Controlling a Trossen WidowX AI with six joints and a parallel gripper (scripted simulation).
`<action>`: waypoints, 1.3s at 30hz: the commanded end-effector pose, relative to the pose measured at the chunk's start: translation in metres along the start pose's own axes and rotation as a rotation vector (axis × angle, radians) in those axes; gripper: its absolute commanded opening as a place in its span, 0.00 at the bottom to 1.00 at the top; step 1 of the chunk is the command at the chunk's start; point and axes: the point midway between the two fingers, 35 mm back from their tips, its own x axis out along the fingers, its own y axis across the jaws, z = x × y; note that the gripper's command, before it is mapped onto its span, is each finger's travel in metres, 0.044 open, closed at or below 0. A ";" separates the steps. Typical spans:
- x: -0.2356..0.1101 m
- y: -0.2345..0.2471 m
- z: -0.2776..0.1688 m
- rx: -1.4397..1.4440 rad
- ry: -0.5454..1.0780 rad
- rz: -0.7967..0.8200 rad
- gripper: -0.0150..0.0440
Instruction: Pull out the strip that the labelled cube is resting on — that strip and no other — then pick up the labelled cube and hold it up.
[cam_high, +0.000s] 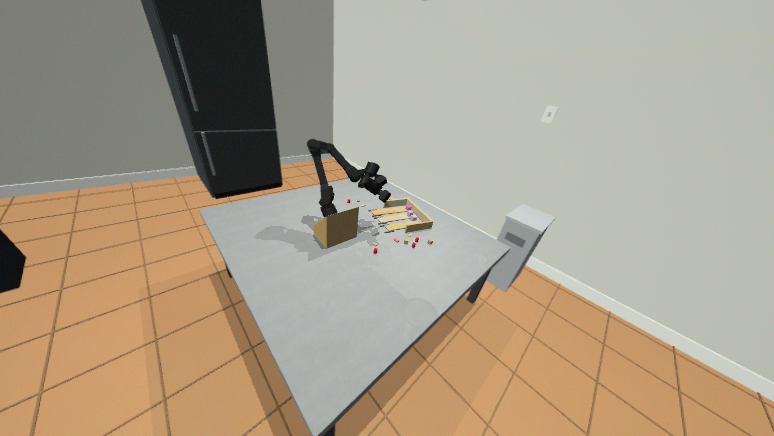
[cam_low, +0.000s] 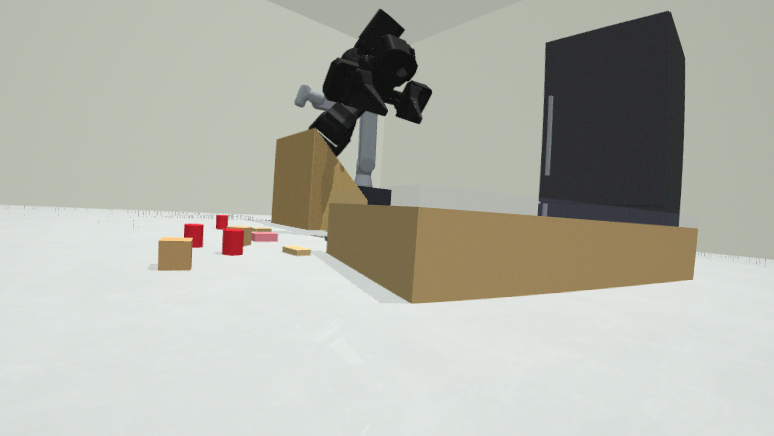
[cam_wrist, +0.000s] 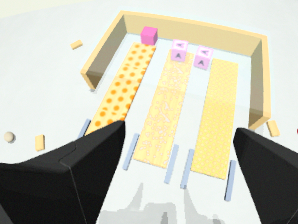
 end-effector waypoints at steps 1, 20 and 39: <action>0.025 -0.004 0.006 0.028 0.122 -0.015 0.62; 0.114 0.021 -0.033 0.180 0.857 -0.113 0.25; 0.125 0.022 -0.046 0.180 0.857 -0.113 0.25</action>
